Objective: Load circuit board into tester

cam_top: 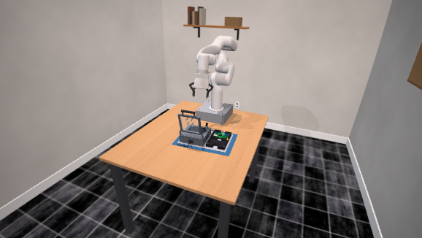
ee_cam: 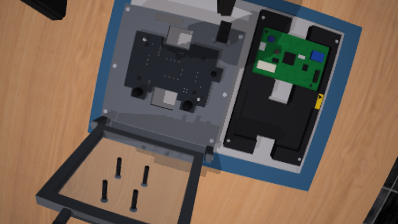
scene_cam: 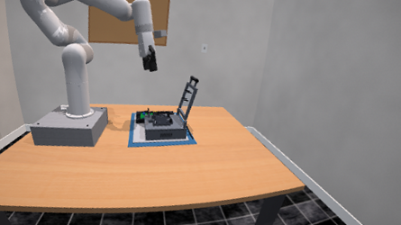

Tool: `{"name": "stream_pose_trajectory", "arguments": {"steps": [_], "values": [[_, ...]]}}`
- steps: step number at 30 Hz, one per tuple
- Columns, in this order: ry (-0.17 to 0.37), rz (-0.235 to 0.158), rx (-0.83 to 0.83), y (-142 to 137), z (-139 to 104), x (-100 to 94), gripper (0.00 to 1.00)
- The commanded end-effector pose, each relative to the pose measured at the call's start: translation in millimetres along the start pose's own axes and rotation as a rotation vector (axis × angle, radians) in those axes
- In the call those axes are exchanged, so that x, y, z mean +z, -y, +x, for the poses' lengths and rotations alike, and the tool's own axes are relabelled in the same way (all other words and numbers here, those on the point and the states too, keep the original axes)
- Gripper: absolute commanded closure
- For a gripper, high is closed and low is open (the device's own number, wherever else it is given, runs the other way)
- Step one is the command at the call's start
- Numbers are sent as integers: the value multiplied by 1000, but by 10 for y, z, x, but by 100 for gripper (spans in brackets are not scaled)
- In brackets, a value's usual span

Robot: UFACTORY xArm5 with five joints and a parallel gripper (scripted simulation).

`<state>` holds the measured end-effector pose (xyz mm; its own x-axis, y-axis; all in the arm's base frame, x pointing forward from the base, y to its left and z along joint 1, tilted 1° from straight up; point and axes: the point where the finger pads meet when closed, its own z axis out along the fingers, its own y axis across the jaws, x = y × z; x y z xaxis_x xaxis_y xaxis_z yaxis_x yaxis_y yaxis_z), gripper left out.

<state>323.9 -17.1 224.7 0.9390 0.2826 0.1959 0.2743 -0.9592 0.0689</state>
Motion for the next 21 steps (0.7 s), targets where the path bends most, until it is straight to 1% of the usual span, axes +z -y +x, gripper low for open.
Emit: {"name": "stream_pose_trajectory", "arguments": {"steps": [1, 2, 4, 5, 8, 19, 21], "values": [[20, 21, -164, 178, 102, -21, 0], [23, 25, -198, 216, 117, -23, 0], [23, 25, -198, 216, 117, -23, 0], [33, 38, -294, 326, 160, -30, 0], [40, 47, -360, 403, 188, -36, 0], [74, 97, -729, 844, 307, -68, 0], [74, 97, -729, 844, 307, -68, 0]]}}
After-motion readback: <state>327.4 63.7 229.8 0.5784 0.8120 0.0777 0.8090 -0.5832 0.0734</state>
